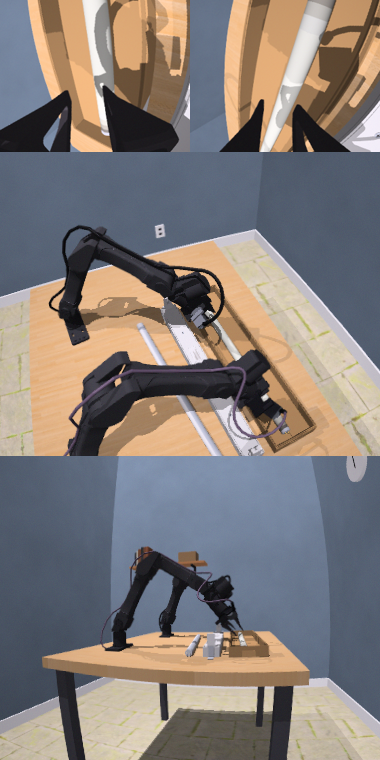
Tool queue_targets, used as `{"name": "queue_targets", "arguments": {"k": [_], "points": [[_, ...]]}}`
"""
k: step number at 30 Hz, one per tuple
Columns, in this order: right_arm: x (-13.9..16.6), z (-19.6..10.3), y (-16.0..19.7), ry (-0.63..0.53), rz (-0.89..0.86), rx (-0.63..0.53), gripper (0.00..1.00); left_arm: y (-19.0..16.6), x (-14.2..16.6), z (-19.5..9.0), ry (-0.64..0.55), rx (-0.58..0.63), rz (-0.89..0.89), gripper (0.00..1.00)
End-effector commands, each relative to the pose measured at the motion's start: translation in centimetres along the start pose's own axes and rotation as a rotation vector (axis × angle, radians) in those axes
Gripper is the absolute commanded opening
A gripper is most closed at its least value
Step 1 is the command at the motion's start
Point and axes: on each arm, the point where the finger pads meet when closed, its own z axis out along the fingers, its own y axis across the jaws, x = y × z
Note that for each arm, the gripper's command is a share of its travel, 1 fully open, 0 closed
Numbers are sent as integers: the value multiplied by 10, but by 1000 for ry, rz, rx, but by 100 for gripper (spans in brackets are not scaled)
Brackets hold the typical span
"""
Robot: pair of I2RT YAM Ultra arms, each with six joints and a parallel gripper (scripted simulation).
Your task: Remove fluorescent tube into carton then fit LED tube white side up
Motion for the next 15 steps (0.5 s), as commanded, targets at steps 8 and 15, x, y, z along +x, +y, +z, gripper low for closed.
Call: {"name": "queue_targets", "arguments": {"k": [8, 15], "points": [[-1, -11, 17, -4, -14, -45, 32, 7, -1, -8, -2, -5, -18, 32], [0, -7, 15, -4, -15, -38, 32, 2, 1, -2, 6, 8, -15, 32]]}}
